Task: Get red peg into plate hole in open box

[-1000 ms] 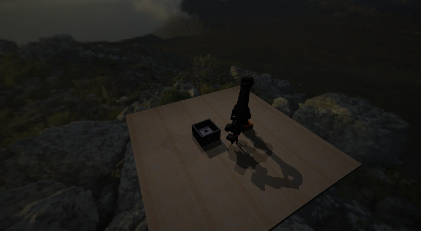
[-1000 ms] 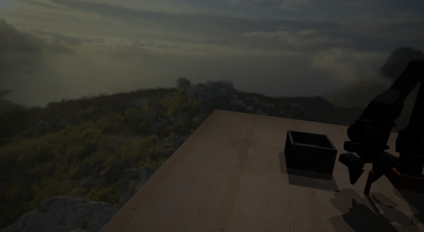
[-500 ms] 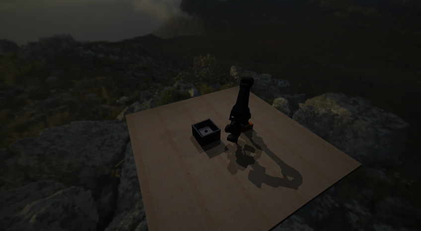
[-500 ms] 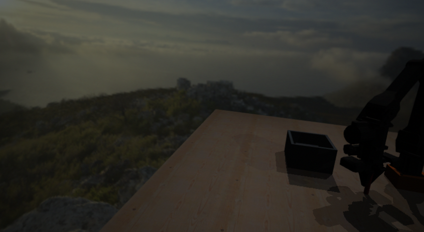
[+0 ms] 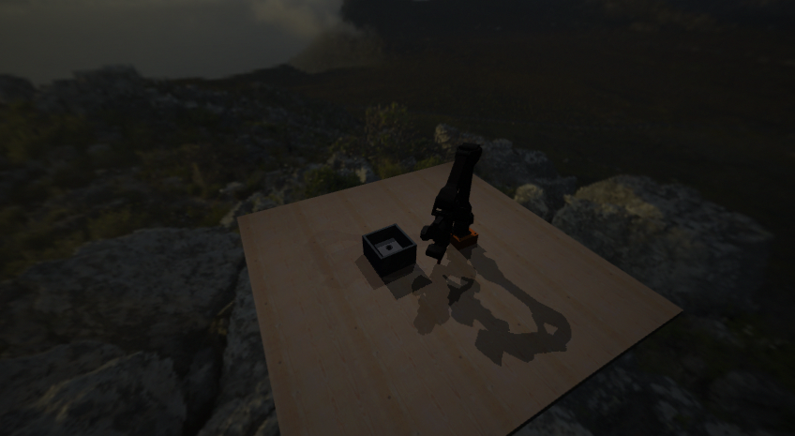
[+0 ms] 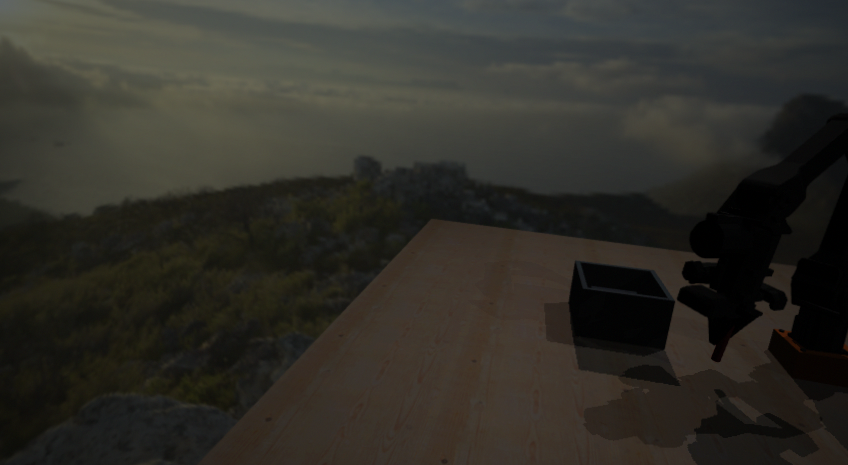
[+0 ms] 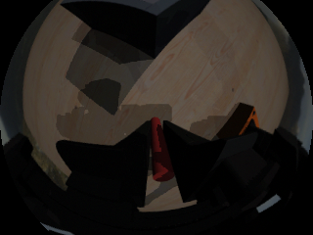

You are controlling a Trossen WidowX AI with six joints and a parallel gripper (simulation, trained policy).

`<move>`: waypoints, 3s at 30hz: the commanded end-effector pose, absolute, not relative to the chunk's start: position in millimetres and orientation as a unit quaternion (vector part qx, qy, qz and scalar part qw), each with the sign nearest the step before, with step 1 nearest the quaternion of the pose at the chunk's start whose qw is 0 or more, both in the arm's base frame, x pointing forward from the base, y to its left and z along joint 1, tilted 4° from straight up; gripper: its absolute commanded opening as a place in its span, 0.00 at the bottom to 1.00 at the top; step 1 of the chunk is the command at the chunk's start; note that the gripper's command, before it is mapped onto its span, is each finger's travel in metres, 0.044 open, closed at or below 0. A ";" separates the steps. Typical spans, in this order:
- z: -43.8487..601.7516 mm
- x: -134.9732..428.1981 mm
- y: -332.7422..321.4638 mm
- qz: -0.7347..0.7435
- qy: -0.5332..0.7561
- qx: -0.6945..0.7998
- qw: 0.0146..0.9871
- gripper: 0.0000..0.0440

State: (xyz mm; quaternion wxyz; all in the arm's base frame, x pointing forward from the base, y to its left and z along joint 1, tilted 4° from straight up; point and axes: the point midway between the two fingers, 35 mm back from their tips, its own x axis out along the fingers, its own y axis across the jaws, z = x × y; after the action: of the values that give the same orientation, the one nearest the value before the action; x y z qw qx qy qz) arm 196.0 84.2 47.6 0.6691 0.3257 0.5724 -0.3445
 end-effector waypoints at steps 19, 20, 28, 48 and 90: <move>123.1 246.4 40.7 -0.325 0.513 0.299 0.736 0.00; 125.0 248.8 37.3 -0.326 0.511 0.300 0.737 0.00; 132.9 266.8 9.7 -0.342 0.497 0.309 0.735 0.00; 121.2 305.6 -51.7 -0.375 0.473 0.346 0.718 0.01; 74.7 360.2 -95.3 -0.360 0.548 0.308 0.689 0.29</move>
State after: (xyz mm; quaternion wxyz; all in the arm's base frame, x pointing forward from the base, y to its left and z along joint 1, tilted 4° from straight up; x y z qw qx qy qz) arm 356.7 -92.8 77.2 0.6930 0.3103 0.5398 -0.3635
